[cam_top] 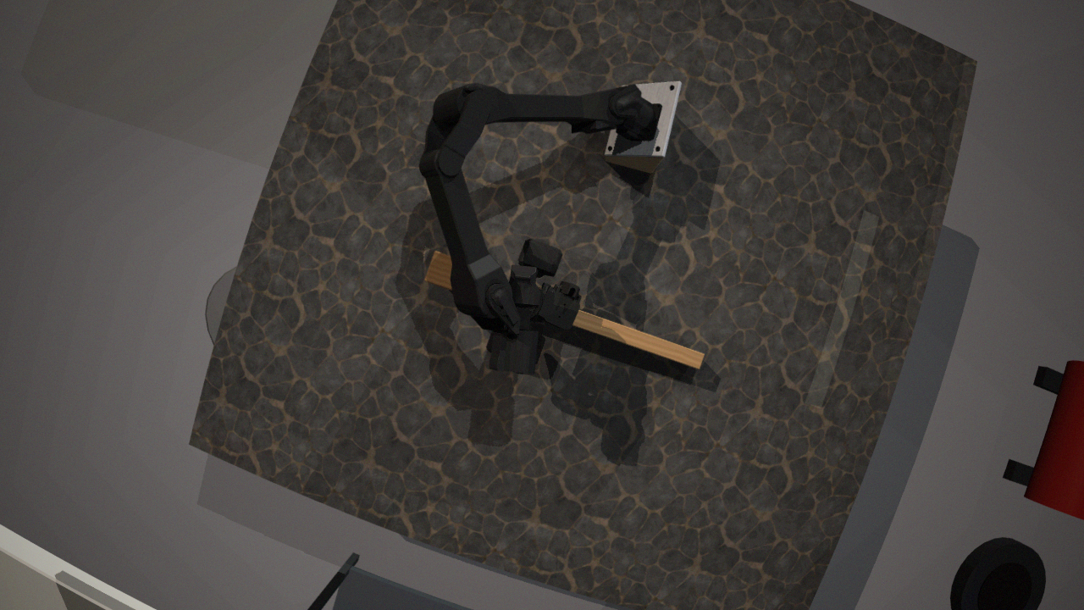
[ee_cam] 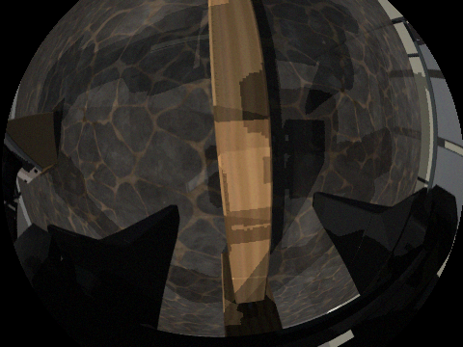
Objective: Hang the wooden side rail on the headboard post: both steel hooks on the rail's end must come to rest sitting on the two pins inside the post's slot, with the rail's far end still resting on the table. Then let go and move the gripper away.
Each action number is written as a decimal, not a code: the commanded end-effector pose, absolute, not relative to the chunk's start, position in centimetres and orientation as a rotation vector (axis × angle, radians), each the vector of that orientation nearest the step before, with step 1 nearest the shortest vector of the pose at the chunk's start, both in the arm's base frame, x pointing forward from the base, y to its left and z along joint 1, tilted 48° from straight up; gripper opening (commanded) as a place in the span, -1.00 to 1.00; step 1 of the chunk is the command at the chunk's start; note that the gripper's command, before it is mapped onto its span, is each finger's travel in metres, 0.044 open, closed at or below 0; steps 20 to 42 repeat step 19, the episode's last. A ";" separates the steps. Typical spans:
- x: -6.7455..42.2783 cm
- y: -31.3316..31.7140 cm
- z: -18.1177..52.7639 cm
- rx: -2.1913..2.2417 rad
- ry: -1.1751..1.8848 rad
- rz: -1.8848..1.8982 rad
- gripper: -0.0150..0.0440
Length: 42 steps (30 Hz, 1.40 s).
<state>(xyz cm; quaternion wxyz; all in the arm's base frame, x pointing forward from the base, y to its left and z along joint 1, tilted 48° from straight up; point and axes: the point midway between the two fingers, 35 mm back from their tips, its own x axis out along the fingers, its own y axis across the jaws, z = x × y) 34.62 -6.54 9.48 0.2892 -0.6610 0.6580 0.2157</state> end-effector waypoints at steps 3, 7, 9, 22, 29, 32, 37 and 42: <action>34.7 -5.2 7.9 -1.765 1.761 0.586 1.00; 34.7 -5.3 8.2 -1.774 1.757 0.593 1.00; 34.7 -5.3 8.2 -1.774 1.757 0.593 1.00; 34.7 -5.3 8.2 -1.774 1.757 0.593 1.00; 34.7 -5.3 8.2 -1.774 1.757 0.593 1.00; 34.7 -5.3 8.2 -1.774 1.757 0.593 1.00; 34.7 -5.3 8.2 -1.774 1.757 0.593 1.00; 34.7 -5.3 8.2 -1.774 1.757 0.593 1.00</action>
